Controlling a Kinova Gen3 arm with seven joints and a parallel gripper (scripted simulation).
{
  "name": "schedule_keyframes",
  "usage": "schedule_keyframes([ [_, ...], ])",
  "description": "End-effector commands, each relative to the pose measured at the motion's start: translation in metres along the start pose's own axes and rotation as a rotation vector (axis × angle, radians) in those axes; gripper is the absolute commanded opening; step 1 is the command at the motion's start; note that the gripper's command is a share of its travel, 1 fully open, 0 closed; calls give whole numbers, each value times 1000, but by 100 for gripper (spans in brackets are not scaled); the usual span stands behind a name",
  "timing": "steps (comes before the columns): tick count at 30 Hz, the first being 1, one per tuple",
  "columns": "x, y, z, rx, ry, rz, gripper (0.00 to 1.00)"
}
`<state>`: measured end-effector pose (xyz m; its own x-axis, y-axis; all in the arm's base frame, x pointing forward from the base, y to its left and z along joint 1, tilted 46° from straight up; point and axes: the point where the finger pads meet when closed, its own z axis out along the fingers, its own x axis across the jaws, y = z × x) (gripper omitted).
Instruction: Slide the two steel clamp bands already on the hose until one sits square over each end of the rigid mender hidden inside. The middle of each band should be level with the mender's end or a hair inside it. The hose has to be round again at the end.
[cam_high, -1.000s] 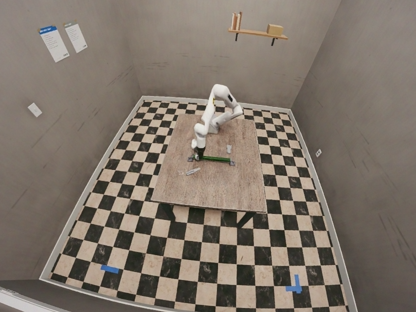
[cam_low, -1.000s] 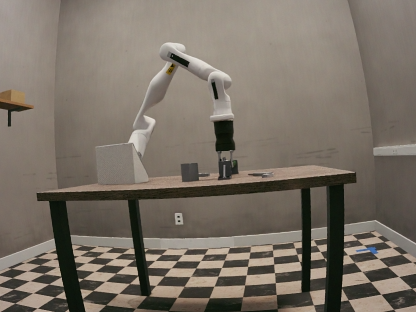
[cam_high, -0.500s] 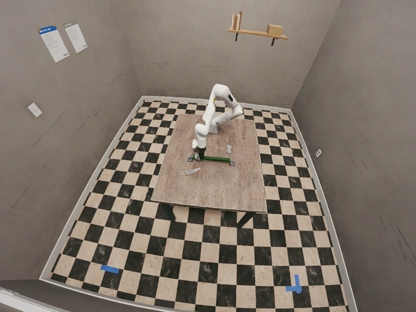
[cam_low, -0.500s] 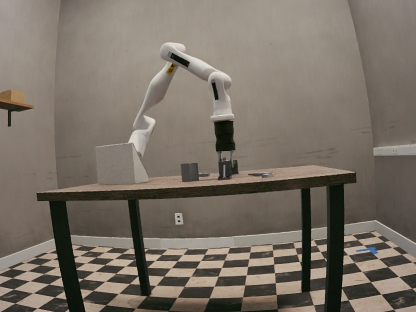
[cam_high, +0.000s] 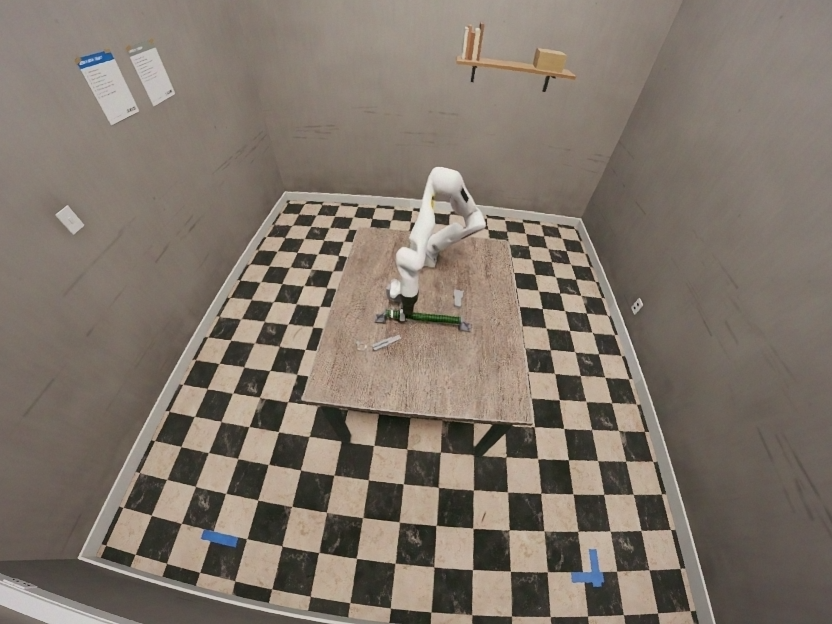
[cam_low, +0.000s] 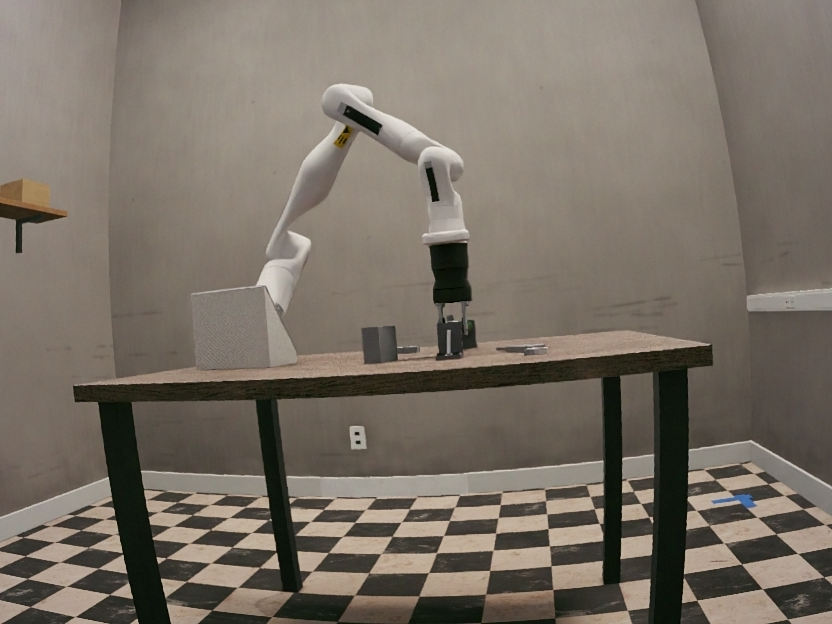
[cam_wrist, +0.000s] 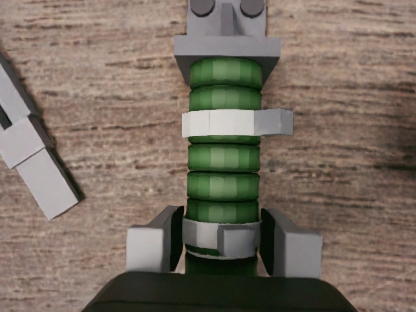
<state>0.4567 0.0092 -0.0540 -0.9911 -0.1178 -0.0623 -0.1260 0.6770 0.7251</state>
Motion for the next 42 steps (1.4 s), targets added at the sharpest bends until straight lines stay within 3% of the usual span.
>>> schedule_keyframes([
  [1,0,6,-2,4,0,-3,75],
  [24,0,50,-2,4,0,-3,75],
  [42,0,56,-2,4,0,-3,75],
])
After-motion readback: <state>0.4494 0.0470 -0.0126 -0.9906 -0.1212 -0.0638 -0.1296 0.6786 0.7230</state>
